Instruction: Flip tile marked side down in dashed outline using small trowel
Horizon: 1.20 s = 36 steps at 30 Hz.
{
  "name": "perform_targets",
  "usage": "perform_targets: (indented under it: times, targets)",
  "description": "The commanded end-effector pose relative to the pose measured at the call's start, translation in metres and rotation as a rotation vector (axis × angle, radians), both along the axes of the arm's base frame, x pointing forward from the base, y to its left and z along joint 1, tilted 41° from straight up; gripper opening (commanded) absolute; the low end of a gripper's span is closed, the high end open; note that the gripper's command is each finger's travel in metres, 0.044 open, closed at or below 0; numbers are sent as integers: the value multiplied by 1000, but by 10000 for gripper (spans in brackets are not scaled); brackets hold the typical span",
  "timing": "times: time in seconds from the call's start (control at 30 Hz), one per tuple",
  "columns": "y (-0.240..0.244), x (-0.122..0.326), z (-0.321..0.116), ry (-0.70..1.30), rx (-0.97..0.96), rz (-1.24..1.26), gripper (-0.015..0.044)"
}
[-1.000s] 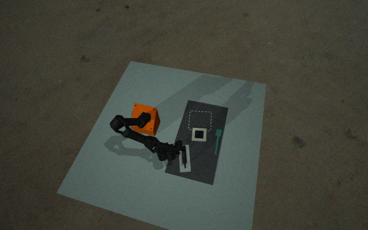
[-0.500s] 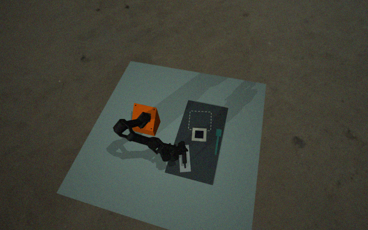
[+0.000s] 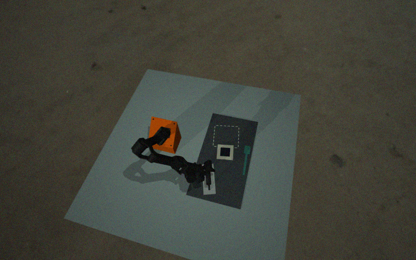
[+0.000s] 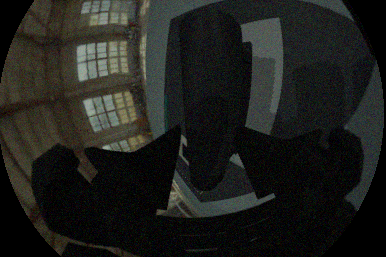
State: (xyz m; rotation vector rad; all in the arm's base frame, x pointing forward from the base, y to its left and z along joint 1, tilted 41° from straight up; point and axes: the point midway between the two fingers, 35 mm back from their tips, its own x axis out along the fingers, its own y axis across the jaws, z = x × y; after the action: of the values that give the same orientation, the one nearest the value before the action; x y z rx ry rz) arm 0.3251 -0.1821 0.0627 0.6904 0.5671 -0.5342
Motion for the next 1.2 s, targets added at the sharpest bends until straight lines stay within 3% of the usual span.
perform_targets:
  times: [0.0,0.07,0.77,1.17]
  targets:
    - [0,1,-2,2,3,-3,195]
    - [0,1,-2,2,3,-3,143]
    - [0,1,-2,2,3,-3,2]
    - [29,3,33,1,3,-3,0]
